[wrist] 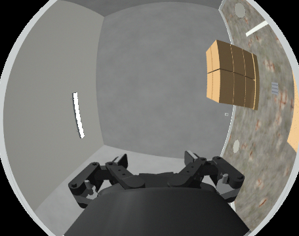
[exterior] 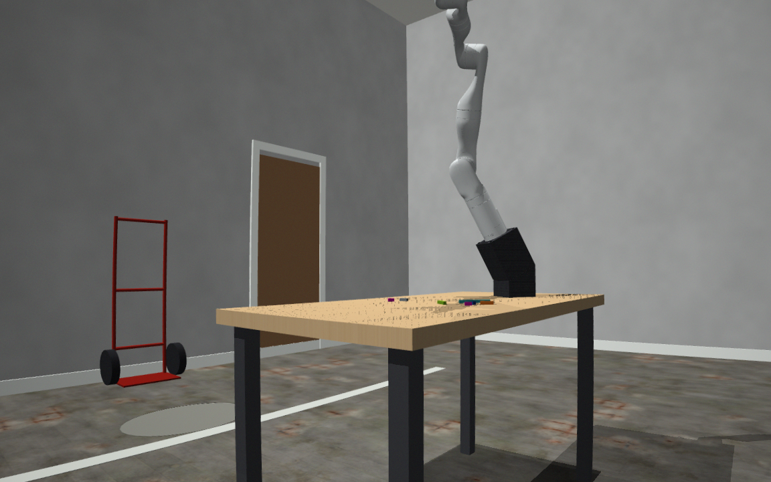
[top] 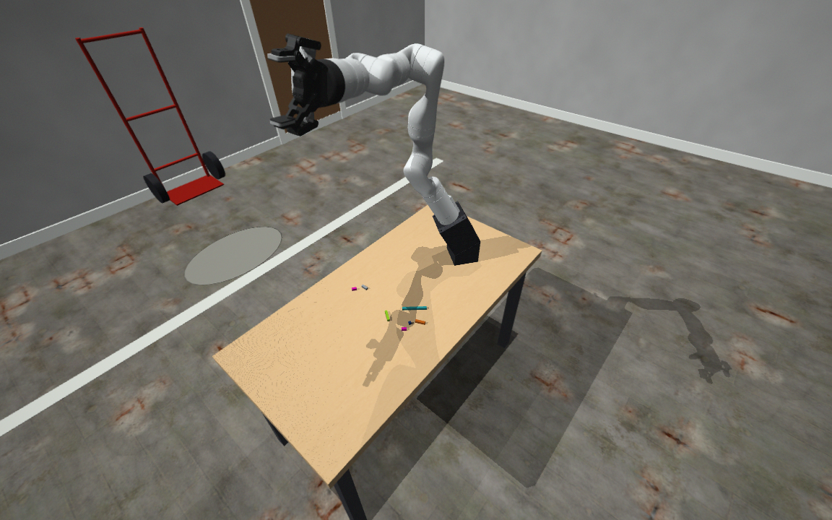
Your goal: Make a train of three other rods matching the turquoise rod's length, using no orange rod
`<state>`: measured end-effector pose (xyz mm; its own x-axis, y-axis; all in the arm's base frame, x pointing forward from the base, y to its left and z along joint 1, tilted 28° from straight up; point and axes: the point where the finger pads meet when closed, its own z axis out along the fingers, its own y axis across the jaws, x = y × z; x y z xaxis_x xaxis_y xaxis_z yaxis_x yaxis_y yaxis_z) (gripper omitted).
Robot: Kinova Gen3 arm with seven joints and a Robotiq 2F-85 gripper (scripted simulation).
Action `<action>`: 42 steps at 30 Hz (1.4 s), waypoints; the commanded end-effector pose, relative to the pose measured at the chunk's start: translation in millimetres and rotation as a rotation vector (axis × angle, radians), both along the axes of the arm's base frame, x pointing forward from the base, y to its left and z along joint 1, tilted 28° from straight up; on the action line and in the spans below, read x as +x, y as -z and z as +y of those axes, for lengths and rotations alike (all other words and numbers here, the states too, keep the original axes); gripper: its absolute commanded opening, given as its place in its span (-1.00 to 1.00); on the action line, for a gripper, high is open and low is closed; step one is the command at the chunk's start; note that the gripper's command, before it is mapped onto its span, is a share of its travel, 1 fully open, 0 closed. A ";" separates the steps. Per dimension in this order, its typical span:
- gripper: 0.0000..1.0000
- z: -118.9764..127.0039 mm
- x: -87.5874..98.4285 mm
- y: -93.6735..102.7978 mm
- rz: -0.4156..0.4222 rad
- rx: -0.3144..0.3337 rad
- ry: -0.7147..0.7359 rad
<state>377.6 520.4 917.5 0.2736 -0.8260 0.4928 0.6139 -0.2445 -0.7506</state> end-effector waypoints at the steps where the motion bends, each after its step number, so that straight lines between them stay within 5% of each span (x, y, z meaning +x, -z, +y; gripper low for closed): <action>1: 1.00 -5.4 0.5 -2.3 0.003 0.006 0.000; 24: 1.00 -36.4 15.3 -3.3 0.011 -0.006 0.051; 25: 1.00 -52.7 23.1 -3.1 0.016 -0.013 0.078; 31: 1.00 -52.7 23.1 -3.1 0.016 -0.013 0.078; 32: 1.00 -69.4 31.2 -2.3 0.022 -0.020 0.104; 41: 1.00 -69.4 31.2 -2.3 0.022 -0.020 0.104; 42: 1.00 -86.7 39.6 -0.8 0.030 -0.028 0.132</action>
<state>410.7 449.1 918.1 0.1909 -0.8381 0.5111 0.5648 -0.3321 -0.7555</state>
